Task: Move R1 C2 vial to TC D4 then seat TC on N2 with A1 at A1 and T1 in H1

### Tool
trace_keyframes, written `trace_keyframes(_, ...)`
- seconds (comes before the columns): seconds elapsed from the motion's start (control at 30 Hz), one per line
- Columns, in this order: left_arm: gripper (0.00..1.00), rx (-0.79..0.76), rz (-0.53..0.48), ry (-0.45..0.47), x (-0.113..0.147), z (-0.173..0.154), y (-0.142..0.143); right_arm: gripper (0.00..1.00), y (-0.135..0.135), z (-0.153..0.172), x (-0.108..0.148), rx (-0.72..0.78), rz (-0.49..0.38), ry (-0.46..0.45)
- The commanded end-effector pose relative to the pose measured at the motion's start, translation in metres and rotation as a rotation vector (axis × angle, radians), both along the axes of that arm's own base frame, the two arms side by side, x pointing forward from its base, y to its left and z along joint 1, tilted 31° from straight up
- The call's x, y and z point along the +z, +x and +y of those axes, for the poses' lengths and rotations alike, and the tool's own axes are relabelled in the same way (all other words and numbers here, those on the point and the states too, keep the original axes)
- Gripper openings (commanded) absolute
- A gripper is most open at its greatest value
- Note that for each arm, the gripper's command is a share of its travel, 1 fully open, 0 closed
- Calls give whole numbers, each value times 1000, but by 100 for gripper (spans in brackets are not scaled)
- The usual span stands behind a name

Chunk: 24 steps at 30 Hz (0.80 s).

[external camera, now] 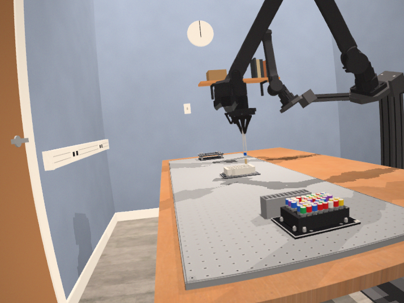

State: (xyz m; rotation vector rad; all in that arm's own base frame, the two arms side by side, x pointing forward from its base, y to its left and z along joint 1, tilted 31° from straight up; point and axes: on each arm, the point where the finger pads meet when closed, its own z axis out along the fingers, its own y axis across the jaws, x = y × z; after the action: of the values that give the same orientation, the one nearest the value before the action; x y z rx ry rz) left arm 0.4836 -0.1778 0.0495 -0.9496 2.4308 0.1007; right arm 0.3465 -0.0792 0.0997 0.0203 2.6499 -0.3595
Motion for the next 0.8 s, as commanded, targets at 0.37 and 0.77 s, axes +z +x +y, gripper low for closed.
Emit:
trace_keyframes(0.37, 9, 0, -7, -7, -3, -34, 8, 100, 8, 0, 10, 13, -20, -8)
trace_keyframes(0.77, 9, -1, -8, -8, -7, -51, 10, 100, 8, 0, 10, 13, -20, -8)
